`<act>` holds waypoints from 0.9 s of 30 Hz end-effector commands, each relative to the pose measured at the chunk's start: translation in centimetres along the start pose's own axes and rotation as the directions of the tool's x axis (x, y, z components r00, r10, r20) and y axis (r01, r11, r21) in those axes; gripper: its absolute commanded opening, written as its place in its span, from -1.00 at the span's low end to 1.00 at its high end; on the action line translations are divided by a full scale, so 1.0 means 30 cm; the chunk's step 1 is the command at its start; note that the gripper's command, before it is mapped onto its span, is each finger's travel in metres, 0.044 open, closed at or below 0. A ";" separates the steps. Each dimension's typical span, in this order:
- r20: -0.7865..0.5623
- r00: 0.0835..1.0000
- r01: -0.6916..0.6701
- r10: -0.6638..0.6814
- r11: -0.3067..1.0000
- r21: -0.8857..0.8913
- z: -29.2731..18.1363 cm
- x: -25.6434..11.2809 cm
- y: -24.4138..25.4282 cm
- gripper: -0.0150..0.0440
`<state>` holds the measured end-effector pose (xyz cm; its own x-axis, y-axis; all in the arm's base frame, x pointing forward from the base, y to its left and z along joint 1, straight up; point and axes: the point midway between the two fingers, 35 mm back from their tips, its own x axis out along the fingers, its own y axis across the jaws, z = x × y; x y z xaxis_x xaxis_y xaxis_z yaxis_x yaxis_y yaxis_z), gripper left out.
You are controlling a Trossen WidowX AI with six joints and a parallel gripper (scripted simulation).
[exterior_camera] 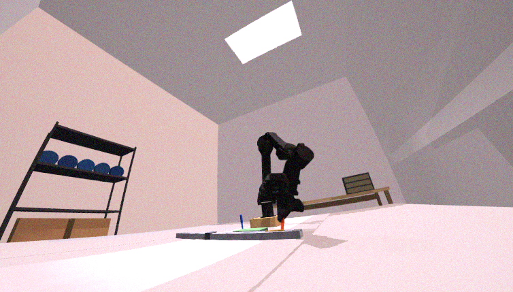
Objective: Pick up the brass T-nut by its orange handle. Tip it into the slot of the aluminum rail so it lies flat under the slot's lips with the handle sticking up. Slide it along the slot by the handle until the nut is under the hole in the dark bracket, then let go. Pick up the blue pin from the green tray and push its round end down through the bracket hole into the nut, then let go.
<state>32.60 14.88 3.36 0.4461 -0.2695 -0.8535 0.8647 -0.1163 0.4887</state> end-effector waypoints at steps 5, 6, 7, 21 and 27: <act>-0.001 1.000 0.017 -0.017 1.000 -0.007 -0.002 0.004 0.002 -1.00; -0.001 1.000 0.019 -0.019 1.000 -0.008 -0.002 0.004 0.002 -1.00; -0.001 1.000 0.021 -0.021 1.000 -0.009 -0.002 0.004 0.003 -1.00; -0.003 0.998 0.057 -0.057 0.998 -0.017 -0.002 0.005 0.009 -1.00; -0.003 0.997 0.071 -0.071 0.997 -0.020 -0.002 0.005 0.012 -1.00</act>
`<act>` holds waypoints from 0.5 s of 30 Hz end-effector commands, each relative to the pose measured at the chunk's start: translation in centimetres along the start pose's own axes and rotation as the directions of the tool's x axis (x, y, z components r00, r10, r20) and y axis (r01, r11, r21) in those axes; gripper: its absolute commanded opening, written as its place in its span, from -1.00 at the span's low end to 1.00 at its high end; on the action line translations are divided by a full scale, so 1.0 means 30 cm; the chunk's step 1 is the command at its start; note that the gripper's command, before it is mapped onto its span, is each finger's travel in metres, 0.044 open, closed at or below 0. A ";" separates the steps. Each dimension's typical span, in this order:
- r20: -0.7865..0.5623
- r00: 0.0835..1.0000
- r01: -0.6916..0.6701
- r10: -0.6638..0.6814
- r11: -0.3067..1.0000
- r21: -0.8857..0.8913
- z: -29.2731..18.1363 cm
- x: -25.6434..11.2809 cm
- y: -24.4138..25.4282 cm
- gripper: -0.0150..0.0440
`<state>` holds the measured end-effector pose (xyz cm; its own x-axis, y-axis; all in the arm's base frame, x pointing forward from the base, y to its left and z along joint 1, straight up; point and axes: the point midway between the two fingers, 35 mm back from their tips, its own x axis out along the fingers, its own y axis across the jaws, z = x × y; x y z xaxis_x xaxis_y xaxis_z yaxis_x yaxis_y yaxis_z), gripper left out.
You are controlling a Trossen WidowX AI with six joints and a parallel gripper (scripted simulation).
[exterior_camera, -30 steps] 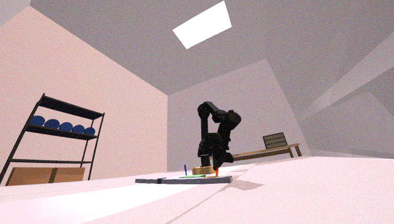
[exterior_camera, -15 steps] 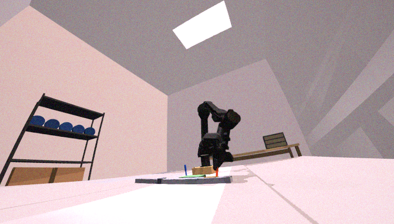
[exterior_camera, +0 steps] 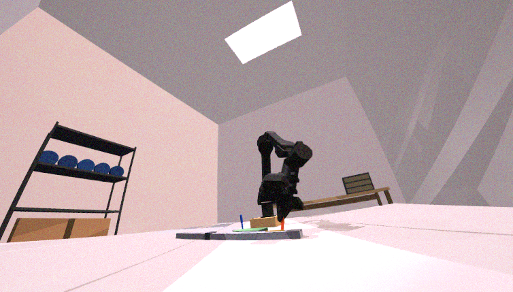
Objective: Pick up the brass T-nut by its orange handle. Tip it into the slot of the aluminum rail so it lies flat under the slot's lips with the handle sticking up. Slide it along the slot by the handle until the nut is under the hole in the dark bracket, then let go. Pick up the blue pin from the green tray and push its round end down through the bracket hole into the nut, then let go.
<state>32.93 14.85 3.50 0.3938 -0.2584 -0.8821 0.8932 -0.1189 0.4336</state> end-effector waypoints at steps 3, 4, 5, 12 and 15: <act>0.000 1.000 0.018 -0.018 1.000 -0.008 -0.001 0.004 0.002 -1.00; 0.000 1.000 0.020 -0.020 1.000 -0.008 -0.001 0.004 0.002 -1.00; 0.000 1.000 0.023 -0.023 1.000 -0.009 -0.001 0.005 0.003 -1.00; 0.000 0.999 0.039 -0.039 0.999 -0.012 -0.001 0.005 0.006 -1.00; 0.000 0.999 0.046 -0.046 0.999 -0.014 -0.001 0.005 0.007 -1.00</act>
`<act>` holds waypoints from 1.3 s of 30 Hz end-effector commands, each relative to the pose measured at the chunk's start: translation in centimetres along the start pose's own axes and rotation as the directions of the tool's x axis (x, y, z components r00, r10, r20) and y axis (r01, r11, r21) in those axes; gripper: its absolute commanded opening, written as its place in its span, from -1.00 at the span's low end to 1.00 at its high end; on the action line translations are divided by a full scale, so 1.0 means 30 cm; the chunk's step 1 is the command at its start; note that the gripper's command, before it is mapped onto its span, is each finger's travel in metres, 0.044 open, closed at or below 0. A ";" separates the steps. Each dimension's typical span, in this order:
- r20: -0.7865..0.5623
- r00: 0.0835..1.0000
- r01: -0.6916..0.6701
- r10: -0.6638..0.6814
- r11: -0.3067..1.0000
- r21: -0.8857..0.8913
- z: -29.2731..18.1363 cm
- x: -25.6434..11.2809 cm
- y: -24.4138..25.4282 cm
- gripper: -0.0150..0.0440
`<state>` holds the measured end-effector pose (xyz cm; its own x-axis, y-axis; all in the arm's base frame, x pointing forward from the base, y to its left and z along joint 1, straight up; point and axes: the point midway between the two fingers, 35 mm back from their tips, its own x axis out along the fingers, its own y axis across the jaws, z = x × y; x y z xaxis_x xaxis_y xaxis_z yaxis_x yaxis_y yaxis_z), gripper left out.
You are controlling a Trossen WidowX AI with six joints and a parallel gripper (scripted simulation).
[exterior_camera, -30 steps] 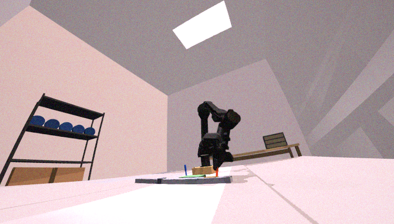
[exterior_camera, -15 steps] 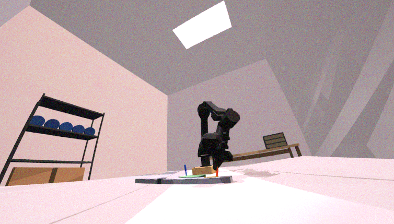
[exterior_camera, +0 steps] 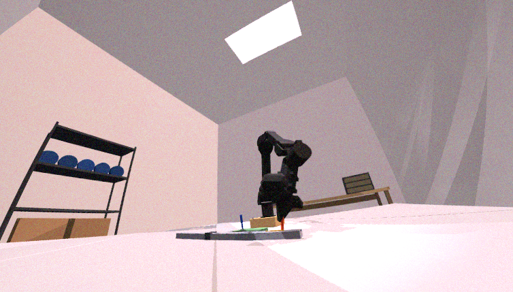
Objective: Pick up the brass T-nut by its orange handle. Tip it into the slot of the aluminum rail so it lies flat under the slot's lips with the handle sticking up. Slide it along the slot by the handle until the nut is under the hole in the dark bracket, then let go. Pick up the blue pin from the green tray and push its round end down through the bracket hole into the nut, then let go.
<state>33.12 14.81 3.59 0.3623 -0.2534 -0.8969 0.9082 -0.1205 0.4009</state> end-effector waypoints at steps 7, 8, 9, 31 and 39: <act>0.001 1.000 0.027 -0.027 1.000 -0.010 -0.001 0.005 0.003 -1.00; 0.001 1.000 0.030 -0.030 1.000 -0.010 -0.001 0.005 0.003 -1.00; 0.001 0.999 0.032 -0.032 0.999 -0.011 -0.001 0.005 0.004 -1.00; 0.000 0.997 0.076 -0.076 0.997 -0.021 -0.001 0.006 0.012 -1.00; 0.000 0.996 0.094 -0.094 0.995 -0.025 -0.002 0.007 0.016 -1.00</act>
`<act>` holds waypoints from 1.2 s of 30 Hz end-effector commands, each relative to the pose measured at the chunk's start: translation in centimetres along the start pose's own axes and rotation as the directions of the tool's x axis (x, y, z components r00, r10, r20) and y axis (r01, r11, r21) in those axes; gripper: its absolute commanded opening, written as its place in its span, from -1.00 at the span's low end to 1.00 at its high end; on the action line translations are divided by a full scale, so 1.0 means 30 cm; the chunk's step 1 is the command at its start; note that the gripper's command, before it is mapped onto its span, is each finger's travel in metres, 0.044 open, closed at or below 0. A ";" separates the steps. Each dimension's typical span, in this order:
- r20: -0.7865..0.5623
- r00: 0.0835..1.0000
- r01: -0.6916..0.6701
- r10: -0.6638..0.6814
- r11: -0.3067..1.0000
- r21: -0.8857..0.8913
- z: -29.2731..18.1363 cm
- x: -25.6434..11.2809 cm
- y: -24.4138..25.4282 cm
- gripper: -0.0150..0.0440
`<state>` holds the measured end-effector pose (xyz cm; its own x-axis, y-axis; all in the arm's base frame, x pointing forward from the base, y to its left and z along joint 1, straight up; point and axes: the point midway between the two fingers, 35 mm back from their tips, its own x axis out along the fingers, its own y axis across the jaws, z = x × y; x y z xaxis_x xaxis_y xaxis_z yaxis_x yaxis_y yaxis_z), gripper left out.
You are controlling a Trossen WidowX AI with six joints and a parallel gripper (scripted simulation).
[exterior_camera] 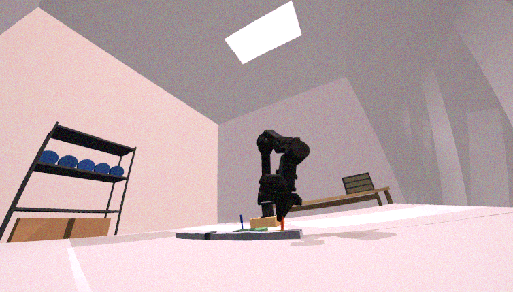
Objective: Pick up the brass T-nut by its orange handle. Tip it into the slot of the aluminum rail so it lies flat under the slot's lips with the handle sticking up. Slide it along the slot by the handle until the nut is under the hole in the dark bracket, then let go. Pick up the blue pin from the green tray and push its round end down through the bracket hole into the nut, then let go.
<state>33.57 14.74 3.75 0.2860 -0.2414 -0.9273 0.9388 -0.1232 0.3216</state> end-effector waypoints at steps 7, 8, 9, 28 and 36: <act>0.000 1.000 0.027 -0.027 1.000 -0.009 -0.002 0.006 0.003 -1.00; 0.000 1.000 0.029 -0.029 1.000 -0.010 -0.002 0.006 0.003 -1.00; 0.000 1.000 0.031 -0.031 0.999 -0.010 -0.002 0.006 0.004 -1.00; 0.001 0.997 0.072 -0.072 0.997 -0.019 -0.002 0.007 0.012 -1.00; 0.001 0.996 0.089 -0.089 0.996 -0.023 -0.002 0.007 0.015 -1.00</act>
<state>34.03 14.67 3.87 0.2127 -0.2309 -0.9494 0.9613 -0.1250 0.2457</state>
